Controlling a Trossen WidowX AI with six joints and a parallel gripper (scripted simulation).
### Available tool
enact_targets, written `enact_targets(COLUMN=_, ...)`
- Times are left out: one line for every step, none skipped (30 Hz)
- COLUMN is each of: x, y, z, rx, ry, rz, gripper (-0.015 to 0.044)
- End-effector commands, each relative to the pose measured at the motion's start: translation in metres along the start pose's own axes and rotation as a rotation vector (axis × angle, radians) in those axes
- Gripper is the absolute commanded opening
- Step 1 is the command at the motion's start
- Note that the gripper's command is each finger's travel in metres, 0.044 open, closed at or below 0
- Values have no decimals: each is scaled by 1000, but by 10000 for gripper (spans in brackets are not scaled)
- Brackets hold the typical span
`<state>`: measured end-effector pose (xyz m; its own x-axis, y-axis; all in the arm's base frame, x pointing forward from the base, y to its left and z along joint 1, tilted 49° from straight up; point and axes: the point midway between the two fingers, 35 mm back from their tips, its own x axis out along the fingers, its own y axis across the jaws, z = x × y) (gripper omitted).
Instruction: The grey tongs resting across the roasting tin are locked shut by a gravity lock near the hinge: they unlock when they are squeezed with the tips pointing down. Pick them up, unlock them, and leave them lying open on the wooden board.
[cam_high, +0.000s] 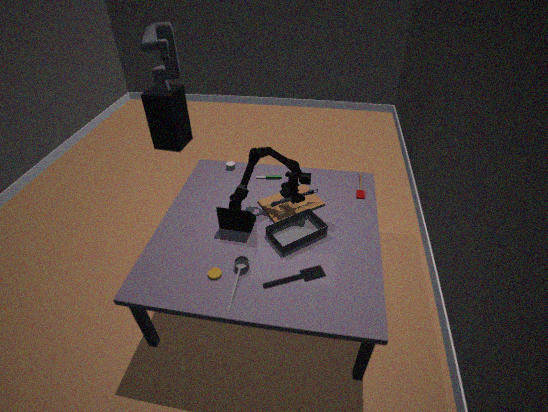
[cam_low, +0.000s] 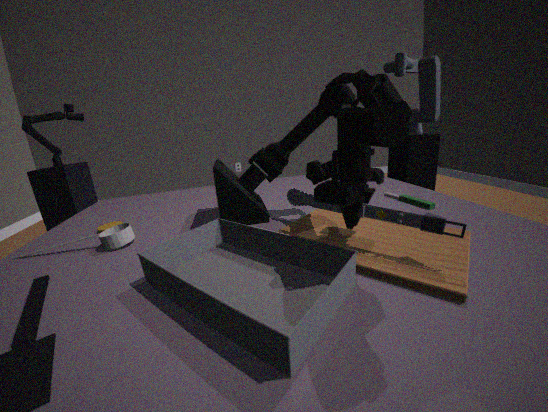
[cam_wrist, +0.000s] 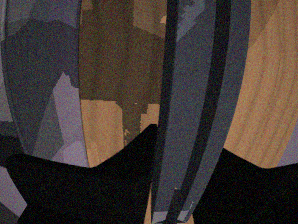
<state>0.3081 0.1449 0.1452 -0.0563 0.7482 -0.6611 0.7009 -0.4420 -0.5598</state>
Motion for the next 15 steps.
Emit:
enact_targets(x=2, y=0, z=0, rx=7, ry=6, rz=-2, gripper=-150)
enact_targets(x=2, y=0, z=0, rx=7, ry=6, rz=-2, gripper=-150)
enact_targets(x=2, y=0, z=0, rx=7, ry=6, rz=-2, gripper=-150)
enact_targets(x=2, y=0, z=0, rx=7, ry=6, rz=-2, gripper=-150)
enact_targets(x=2, y=0, z=0, rx=2, ry=-1, rz=-2, gripper=-124)
enact_targets(x=2, y=0, z=0, rx=2, ry=-1, rz=-2, gripper=-97)
enact_targets(x=2, y=0, z=0, rx=2, ry=-1, rz=-2, gripper=-71)
enact_targets(x=2, y=0, z=0, rx=2, ry=-1, rz=-2, gripper=-45)
enact_targets(x=2, y=0, z=0, rx=2, ry=-1, rz=-2, gripper=-19)
enact_targets(x=2, y=0, z=0, rx=2, ry=-1, rz=-2, gripper=7)
enact_targets(x=2, y=0, z=0, rx=2, ry=-1, rz=-2, gripper=34)
enact_targets(x=2, y=0, z=0, rx=2, ry=-1, rz=-2, gripper=60)
enact_targets(x=2, y=0, z=0, rx=2, ry=-1, rz=-2, gripper=86)
enact_targets(x=2, y=0, z=0, rx=2, ry=-1, rz=-2, gripper=113)
enact_targets(x=2, y=0, z=0, rx=2, ry=-1, rz=-2, gripper=139)
